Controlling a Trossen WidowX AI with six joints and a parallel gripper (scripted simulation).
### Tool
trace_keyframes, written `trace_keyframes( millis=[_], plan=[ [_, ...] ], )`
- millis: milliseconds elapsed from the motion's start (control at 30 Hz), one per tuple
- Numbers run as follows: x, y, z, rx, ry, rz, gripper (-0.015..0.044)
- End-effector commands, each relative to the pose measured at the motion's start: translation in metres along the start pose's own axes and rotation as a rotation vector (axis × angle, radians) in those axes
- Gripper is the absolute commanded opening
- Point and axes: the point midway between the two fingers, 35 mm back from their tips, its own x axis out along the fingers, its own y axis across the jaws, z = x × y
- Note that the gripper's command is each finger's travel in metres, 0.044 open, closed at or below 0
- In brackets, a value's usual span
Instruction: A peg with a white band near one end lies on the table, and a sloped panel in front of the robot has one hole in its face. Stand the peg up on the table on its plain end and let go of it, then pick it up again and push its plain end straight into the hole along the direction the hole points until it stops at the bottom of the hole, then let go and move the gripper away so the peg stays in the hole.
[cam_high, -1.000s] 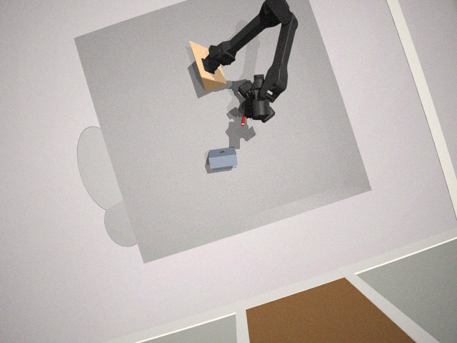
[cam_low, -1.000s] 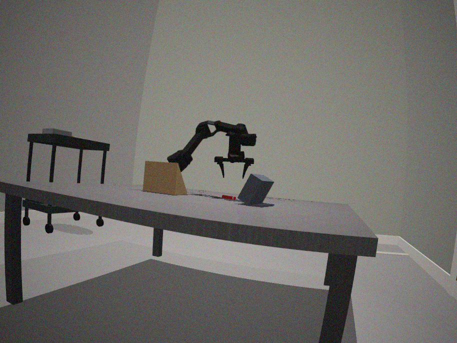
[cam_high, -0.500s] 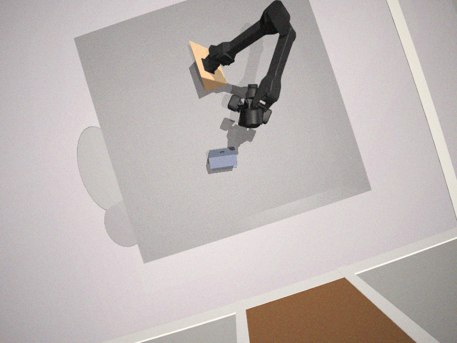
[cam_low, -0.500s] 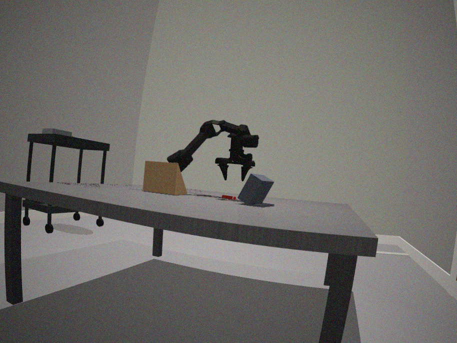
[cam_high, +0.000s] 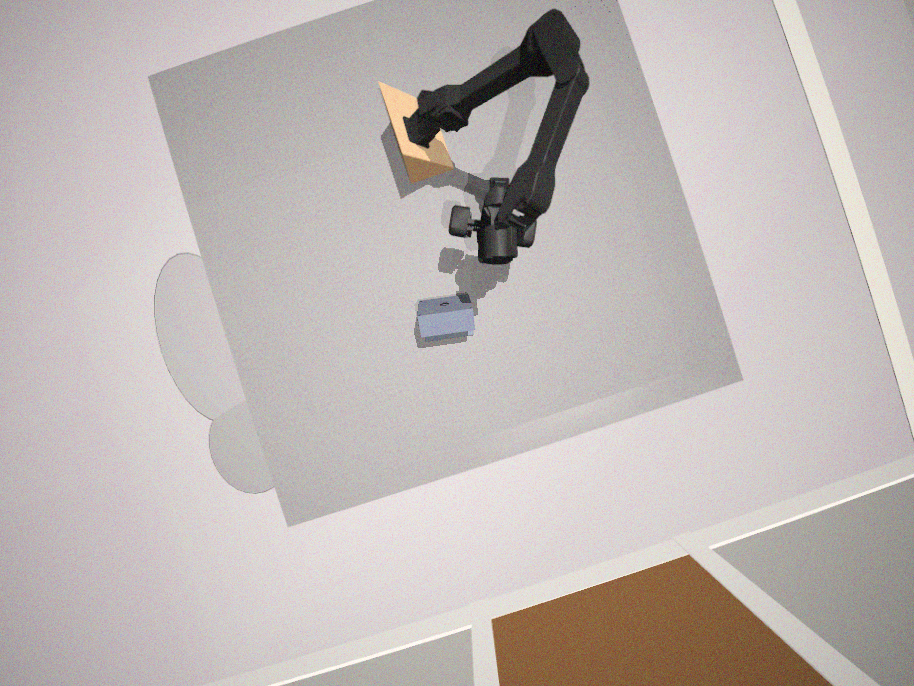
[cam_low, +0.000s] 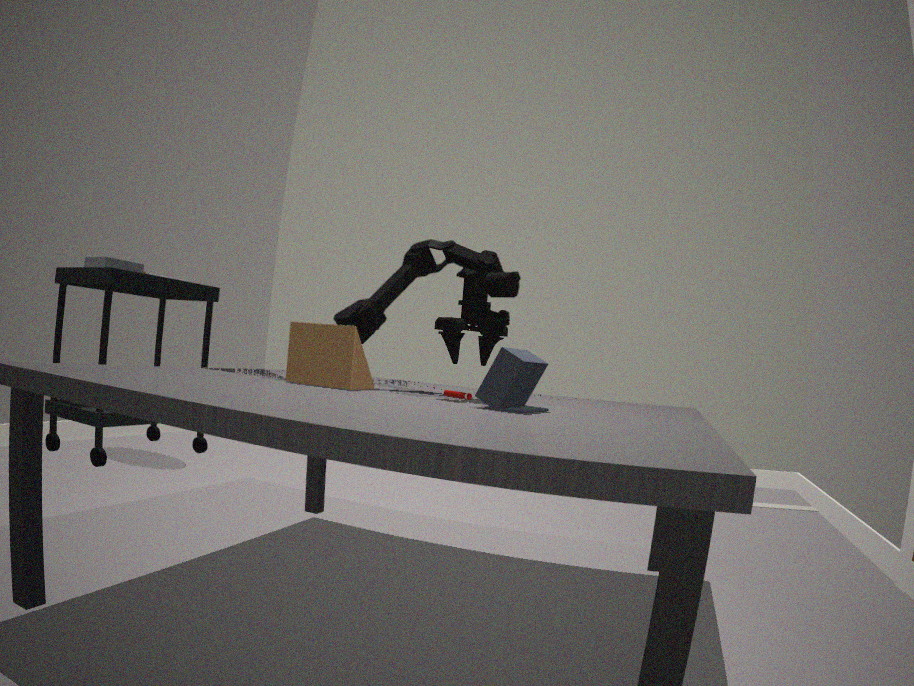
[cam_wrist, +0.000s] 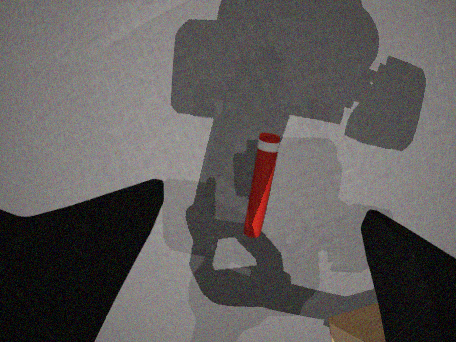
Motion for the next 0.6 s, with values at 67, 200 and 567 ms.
trace_keyframes(
  millis=[67,200,567],
  plan=[
    [0.009,-0.001,0.001,0.000,0.001,-0.007,0.0440],
    [0.016,-0.001,0.001,0.000,0.001,-0.008,0.0440],
    [0.033,-0.001,0.002,0.000,0.000,-0.008,0.0440]
  ],
)
